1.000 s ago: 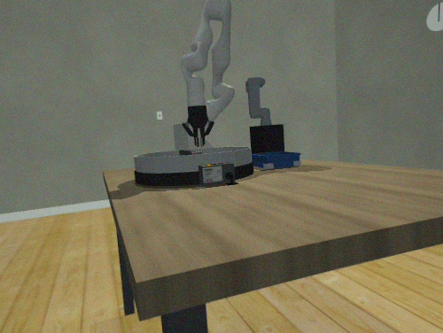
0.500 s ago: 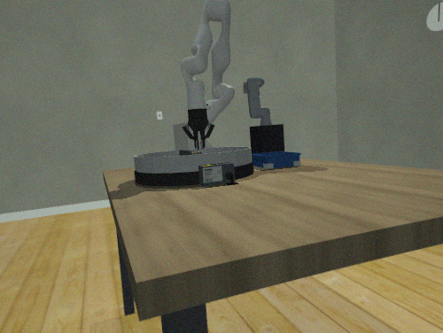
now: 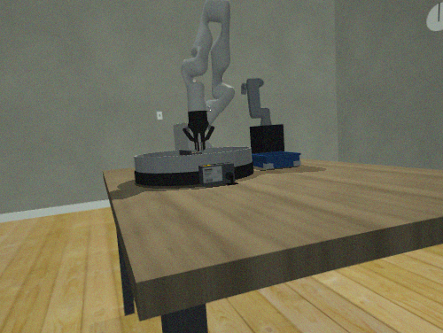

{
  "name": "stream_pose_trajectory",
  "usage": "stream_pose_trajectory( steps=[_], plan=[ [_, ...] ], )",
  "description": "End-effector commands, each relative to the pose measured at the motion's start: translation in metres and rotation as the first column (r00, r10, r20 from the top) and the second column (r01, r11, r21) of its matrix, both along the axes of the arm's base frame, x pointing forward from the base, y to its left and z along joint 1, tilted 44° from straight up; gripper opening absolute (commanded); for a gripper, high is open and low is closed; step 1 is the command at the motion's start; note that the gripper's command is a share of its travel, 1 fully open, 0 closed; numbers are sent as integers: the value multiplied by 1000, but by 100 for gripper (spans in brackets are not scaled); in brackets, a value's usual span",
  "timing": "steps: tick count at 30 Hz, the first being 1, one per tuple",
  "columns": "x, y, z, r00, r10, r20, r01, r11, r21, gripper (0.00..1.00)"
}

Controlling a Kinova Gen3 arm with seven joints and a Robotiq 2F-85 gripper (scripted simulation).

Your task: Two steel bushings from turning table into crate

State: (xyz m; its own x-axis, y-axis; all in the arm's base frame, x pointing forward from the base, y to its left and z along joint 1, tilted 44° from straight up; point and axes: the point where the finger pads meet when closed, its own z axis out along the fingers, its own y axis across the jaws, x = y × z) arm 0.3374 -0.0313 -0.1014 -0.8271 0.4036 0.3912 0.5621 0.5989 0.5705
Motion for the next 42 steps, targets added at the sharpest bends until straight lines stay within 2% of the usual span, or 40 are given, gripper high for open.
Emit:
stream_pose_trajectory(
  steps=[1, 42],
  plan=[
    [-1, 3, -2, 1000, 1, -1, -1, 1000, 2, 14],
    [-1, 11, -11, 1000, 1, -2, -1, 1000, 2, 14]
  ],
)
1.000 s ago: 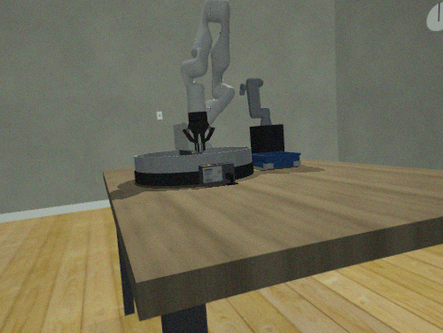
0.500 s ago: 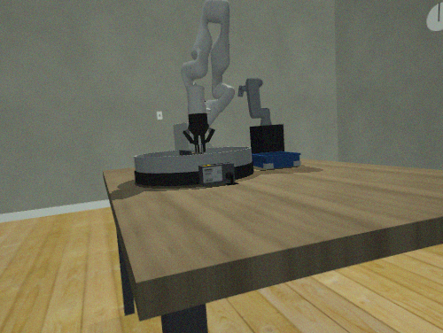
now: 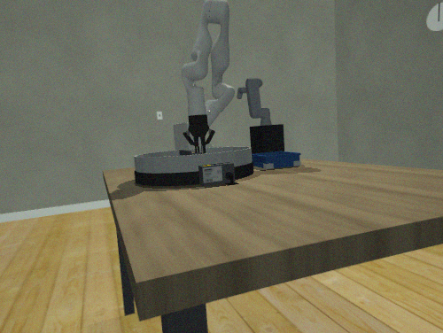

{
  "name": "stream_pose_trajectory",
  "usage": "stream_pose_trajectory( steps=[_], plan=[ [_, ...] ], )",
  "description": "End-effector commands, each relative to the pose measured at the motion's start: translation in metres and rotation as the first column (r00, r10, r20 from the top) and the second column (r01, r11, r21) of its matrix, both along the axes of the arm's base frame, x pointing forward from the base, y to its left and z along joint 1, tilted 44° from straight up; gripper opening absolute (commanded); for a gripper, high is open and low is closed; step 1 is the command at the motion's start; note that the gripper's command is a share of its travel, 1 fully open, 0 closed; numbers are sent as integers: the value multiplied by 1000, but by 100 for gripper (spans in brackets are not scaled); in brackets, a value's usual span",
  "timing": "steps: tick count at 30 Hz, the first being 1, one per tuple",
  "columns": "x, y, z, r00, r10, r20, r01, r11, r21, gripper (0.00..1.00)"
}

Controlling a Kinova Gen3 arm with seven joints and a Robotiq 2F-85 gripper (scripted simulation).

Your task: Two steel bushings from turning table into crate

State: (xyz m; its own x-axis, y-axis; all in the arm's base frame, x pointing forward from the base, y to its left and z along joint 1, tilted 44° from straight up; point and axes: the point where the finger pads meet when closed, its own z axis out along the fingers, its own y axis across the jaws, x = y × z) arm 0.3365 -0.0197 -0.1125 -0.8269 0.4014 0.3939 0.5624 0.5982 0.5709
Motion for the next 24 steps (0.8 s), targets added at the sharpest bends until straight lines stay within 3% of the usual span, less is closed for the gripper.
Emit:
stream_pose_trajectory(
  steps=[1, 5, 6, 24],
  plan=[
    [0, 0, 0, 1000, -1, 0, 1, 1000, -1, 14],
    [0, 0, 0, 1000, -1, 0, 1, 1000, -1, 14],
    [0, -1, 0, 1000, -1, 1, 1, 1000, -1, 0],
    [0, 0, 1, 1000, 0, 1, 0, 1000, 1, 0]
  ],
)
